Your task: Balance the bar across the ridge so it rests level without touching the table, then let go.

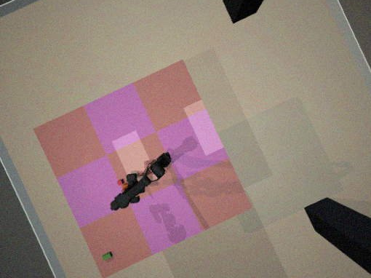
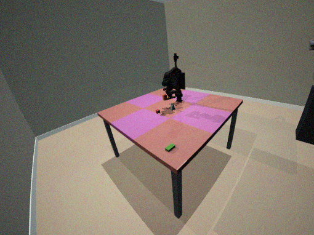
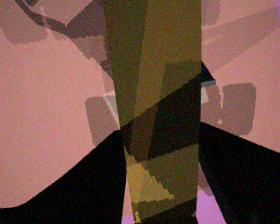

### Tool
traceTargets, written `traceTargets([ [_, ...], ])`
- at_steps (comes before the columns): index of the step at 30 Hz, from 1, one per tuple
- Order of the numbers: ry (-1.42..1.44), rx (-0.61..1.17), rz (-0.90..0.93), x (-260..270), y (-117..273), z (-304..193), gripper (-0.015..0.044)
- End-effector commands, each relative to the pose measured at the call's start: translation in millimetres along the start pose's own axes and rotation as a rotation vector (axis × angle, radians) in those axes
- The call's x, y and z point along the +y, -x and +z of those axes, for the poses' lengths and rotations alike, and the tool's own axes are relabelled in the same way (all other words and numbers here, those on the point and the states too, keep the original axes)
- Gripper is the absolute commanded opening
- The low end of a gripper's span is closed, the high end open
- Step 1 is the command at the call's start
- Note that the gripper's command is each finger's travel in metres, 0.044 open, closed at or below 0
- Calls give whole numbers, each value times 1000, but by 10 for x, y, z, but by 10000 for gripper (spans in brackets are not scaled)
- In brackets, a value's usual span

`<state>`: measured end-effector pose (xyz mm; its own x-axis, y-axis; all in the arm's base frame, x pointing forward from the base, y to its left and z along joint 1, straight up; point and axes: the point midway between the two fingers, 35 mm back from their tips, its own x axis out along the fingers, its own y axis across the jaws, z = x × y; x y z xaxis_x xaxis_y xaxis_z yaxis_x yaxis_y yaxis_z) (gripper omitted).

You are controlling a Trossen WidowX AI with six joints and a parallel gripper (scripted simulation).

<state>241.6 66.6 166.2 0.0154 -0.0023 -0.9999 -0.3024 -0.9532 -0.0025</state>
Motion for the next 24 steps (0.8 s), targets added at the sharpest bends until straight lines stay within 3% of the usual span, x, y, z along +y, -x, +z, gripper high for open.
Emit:
traceTargets([
  [1, 22, 3, -8, -105, 9, 95, 0],
  [24, 85, 3, -14, -317, -175, 338, 0],
])
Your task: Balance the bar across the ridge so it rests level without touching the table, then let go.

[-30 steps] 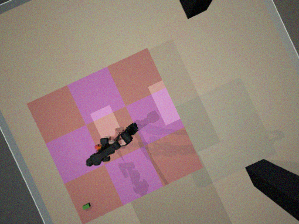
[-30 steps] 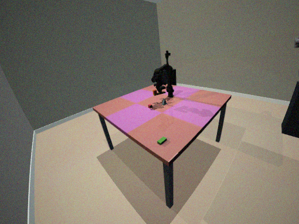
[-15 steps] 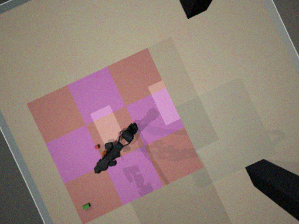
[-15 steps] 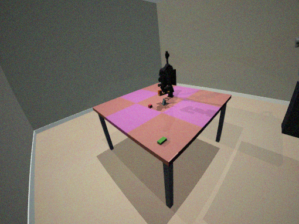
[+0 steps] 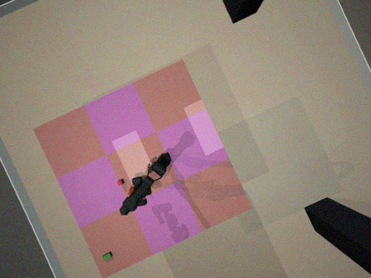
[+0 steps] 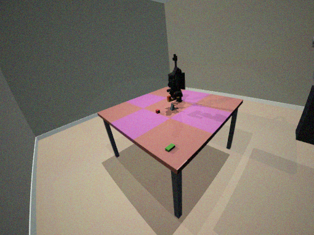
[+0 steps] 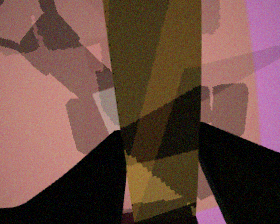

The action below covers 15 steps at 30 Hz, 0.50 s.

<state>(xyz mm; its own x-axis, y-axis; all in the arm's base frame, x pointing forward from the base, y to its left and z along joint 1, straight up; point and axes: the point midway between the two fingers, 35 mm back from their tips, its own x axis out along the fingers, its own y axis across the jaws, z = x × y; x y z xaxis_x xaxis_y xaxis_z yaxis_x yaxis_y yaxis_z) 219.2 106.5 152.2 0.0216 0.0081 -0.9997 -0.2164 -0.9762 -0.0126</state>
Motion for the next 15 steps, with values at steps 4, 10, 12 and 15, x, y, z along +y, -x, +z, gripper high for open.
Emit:
traceTargets([
  [4, -4, 0, -2, -2, -105, 0, 0],
  [10, -3, 0, -2, 4, -204, 0, 0],
  [12, -3, 0, -2, 7, -237, 1, 0],
  [15, -3, 0, -2, 11, -283, 2, 0],
])
